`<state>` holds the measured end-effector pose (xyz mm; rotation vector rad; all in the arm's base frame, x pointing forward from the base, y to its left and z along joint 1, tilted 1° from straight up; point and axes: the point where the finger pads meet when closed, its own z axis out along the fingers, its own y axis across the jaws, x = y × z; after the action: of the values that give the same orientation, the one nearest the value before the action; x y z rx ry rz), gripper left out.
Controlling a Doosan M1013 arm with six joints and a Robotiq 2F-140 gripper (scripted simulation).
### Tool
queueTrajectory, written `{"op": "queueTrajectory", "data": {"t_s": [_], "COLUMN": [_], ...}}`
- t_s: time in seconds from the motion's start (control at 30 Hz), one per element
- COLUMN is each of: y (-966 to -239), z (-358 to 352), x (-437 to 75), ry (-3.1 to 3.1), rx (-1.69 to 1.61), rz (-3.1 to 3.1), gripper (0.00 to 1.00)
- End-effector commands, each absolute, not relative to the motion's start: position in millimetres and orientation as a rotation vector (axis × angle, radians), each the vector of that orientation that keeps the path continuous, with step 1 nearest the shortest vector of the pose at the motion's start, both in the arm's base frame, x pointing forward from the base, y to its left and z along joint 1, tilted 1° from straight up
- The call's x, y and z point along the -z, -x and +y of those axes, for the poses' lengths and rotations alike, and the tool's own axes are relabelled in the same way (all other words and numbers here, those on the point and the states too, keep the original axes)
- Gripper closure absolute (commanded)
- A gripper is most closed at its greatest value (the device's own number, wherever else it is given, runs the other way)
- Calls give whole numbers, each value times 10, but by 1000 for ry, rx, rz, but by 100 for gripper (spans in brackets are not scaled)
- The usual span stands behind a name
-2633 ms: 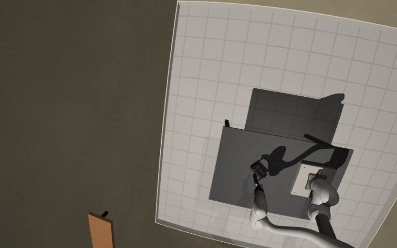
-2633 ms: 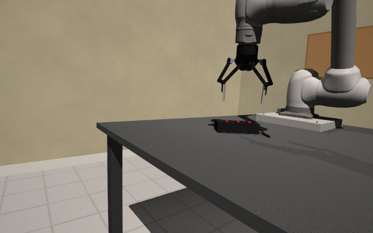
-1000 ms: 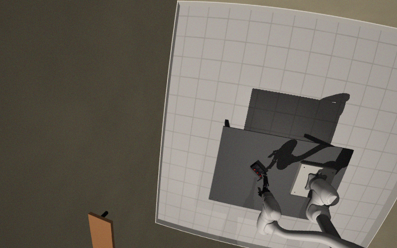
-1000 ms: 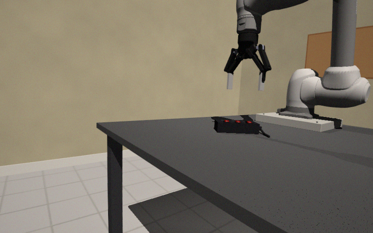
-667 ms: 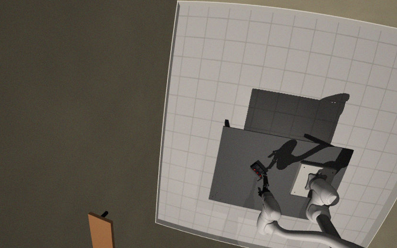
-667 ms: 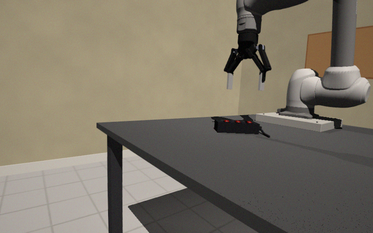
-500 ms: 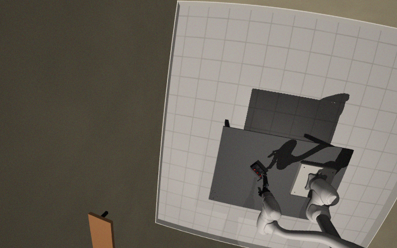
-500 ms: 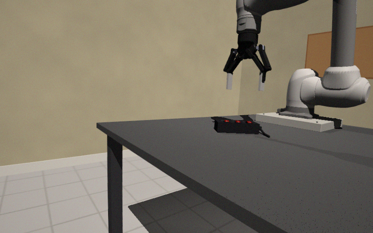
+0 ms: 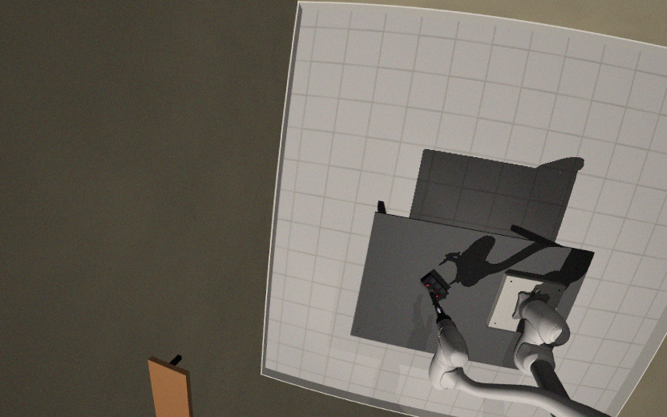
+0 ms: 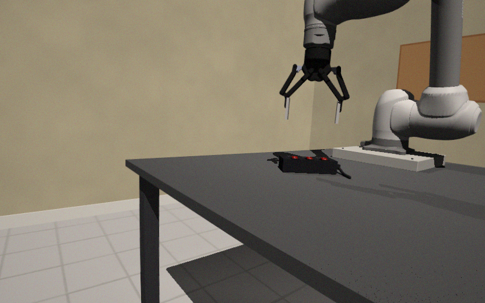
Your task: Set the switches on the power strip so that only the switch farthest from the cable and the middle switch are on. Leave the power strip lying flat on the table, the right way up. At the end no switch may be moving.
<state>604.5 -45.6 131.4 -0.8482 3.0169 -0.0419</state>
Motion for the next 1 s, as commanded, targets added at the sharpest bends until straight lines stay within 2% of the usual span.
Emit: {"op": "queueTrajectory", "data": {"t_s": [0.0, 0.5, 0.9, 0.93, 0.97], "y": [-6085, -6235, -6270, -6270, -6270], "z": [-512, -740, -797, -797, -797], "x": [-1258, -1018, -957, -957, -957], "ry": [1256, 2181, 2851, 2881, 2906], "rx": [12, 66, 47, 39, 29], "rz": [2863, 2269, 1334, 1256, 1178], "gripper": [0, 0, 0, 100, 100]}}
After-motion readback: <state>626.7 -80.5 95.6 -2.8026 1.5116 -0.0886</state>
